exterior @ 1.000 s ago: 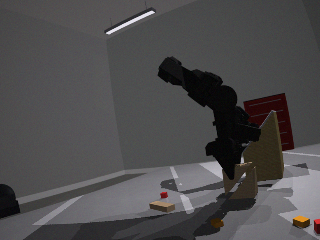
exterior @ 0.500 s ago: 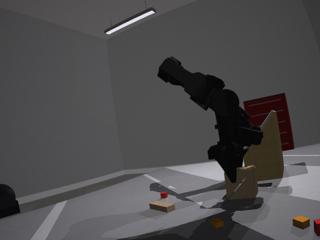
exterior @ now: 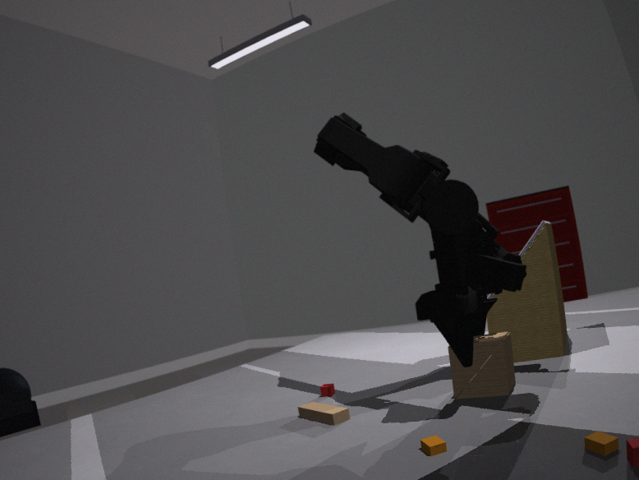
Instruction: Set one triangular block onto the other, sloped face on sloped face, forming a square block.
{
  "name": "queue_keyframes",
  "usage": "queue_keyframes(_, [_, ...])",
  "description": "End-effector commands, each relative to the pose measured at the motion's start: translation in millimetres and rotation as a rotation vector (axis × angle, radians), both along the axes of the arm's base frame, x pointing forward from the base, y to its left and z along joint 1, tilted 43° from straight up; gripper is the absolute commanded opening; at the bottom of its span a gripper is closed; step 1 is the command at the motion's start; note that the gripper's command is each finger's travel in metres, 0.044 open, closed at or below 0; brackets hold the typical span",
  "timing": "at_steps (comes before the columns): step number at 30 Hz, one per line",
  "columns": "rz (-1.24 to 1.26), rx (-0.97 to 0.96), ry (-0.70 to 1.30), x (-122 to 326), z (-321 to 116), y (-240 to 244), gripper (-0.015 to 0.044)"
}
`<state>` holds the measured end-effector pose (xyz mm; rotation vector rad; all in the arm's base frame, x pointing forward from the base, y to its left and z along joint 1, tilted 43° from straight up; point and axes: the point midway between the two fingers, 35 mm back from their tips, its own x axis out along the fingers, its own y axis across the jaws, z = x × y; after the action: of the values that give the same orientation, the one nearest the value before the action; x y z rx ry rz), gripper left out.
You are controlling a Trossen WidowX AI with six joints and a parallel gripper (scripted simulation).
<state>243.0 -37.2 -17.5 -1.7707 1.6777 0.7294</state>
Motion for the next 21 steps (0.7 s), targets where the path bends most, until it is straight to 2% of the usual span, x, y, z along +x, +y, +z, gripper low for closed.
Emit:
queue_keyframes(1, [0.004, -0.004, 0.000, 0.3, -0.3, -0.6, 0.0000])
queue_keyframes(18, [0.006, -0.006, -0.001, 0.2, -1.0, -0.8, 0.0000])
queue_keyframes(21, [0.001, -0.001, 0.000, -0.1, -1.3, -0.6, 0.0079])
